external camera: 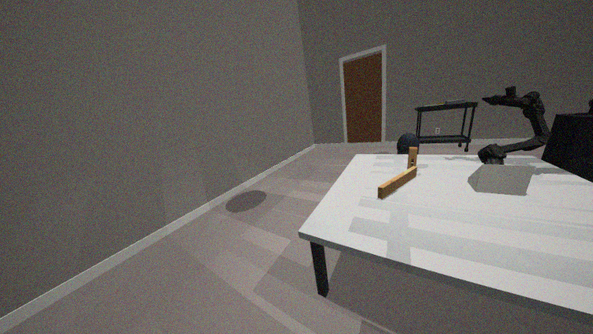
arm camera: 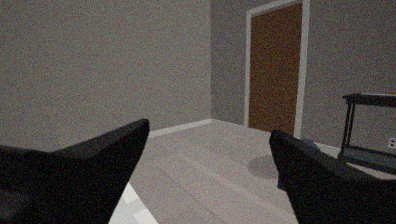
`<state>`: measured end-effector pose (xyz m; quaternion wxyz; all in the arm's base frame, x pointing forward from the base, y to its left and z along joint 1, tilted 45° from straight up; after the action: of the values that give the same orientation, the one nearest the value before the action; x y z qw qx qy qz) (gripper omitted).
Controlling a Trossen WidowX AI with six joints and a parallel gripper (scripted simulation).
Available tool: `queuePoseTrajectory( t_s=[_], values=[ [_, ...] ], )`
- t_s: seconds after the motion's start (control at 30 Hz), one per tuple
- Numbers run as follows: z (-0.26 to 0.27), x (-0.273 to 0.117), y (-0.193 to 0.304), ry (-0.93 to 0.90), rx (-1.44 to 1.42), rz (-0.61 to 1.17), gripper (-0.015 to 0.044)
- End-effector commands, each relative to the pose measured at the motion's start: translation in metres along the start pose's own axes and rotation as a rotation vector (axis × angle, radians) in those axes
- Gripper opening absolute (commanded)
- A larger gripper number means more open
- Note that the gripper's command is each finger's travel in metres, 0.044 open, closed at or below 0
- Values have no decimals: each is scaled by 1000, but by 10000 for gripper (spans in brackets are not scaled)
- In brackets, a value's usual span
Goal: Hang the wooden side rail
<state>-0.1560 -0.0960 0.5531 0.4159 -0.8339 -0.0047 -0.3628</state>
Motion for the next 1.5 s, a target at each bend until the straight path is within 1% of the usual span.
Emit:
queuePoseTrajectory(
  t_s=[0.0, 0.03, 0.4, 0.8, 1.13, 1.47],
  values=[
    [1, 1, 0, -2, -6, 3, 426],
    [5, 5, 0, -9, -24, 12, 440],
    [95, 74, 10, -184, -433, 182, 440],
    [202, 124, 51, -433, -914, 328, 440],
    [289, 141, 105, -699, -1342, 397, 440],
    [366, 131, 173, -1026, -1777, 402, 440]
  ],
)
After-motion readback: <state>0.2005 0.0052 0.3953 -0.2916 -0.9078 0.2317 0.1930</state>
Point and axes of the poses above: the point midway between the two fingers, 35 mm back from their tips, its own x axis out along the fingers, its own z axis across the jaws, y = z × x, the point moved 8 cm from there along -x, back along the fingers, and after that the axes turned 8 degrees about x, right-handed, at the moved point
